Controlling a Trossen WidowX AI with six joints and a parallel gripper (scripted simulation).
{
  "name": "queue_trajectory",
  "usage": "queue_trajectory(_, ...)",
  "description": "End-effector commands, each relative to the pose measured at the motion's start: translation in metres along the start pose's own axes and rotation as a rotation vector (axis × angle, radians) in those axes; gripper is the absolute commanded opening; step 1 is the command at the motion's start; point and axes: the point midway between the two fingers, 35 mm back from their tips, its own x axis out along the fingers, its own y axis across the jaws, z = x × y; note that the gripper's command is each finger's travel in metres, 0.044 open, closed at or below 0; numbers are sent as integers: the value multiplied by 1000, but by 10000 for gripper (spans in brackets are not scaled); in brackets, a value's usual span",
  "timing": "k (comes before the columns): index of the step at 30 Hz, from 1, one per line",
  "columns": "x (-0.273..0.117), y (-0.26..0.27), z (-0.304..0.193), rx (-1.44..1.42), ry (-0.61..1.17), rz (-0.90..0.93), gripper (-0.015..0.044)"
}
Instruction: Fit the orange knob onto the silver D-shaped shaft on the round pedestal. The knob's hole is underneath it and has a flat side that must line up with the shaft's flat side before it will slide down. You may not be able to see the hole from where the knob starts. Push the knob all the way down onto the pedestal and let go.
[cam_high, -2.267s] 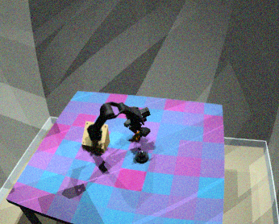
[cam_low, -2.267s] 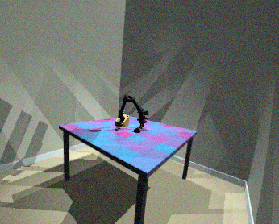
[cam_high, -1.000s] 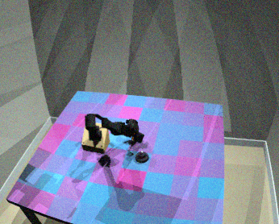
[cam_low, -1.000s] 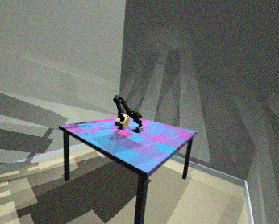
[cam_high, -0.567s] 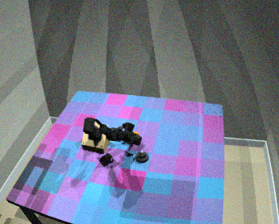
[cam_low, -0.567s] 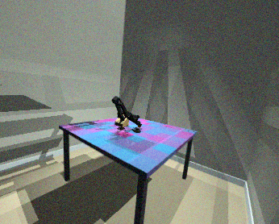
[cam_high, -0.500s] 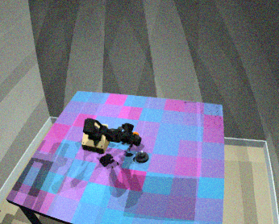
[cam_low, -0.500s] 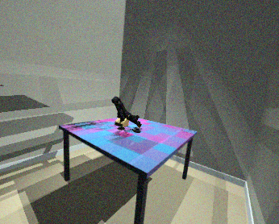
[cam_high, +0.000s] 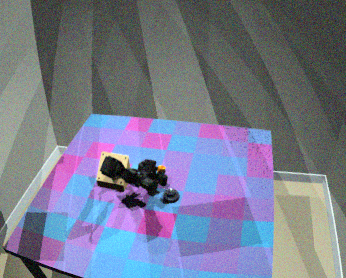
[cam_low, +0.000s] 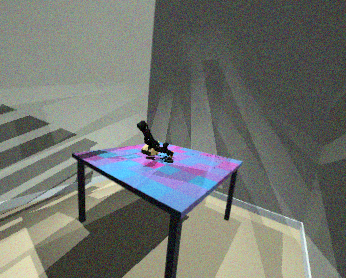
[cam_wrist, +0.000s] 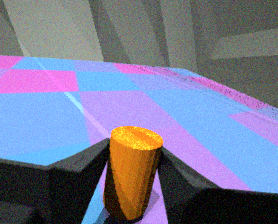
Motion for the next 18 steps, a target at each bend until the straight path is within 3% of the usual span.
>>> queue_trajectory(1, 0, 0, 0, 0, 0, 0, 205)
queue_trajectory(3, 0, 0, 0, 0, 0, 0, 258)
queue_trajectory(18, 0, 0, 0, 0, 0, 0, 260)
